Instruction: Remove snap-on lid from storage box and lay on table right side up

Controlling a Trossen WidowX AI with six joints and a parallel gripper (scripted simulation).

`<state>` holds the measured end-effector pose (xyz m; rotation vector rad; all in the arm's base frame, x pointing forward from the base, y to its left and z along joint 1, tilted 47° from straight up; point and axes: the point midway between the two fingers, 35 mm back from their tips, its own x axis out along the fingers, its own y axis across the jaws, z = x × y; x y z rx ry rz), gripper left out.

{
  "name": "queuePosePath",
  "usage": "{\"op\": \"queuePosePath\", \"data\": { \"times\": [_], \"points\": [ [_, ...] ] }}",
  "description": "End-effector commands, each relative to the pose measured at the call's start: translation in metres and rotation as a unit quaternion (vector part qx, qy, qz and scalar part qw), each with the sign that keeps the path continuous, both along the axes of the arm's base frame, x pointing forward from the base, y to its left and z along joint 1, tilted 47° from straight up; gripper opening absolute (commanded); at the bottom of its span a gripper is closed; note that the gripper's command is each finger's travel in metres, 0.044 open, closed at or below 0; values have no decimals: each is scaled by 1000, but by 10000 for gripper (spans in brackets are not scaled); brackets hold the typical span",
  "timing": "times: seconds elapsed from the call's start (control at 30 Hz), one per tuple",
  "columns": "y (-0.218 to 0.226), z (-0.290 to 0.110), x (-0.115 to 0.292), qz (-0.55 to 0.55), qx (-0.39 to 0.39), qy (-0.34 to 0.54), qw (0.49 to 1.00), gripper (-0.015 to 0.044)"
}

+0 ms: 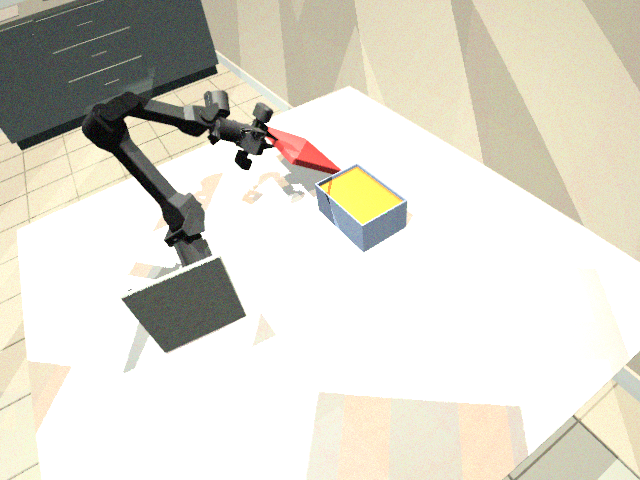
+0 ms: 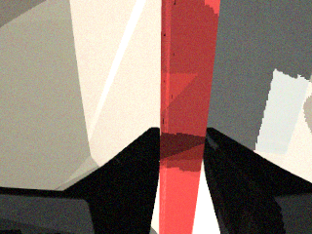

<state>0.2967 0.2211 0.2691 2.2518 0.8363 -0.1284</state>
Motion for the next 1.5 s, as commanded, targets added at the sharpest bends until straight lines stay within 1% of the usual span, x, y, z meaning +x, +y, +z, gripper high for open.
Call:
{"op": "queuePosePath", "data": {
  "times": [0.0,1.47],
  "points": [
    [7,-12,-2,9,-8,10,1000,0],
    [33,-35,-1,9,-7,10,1000,0]
  ]
}}
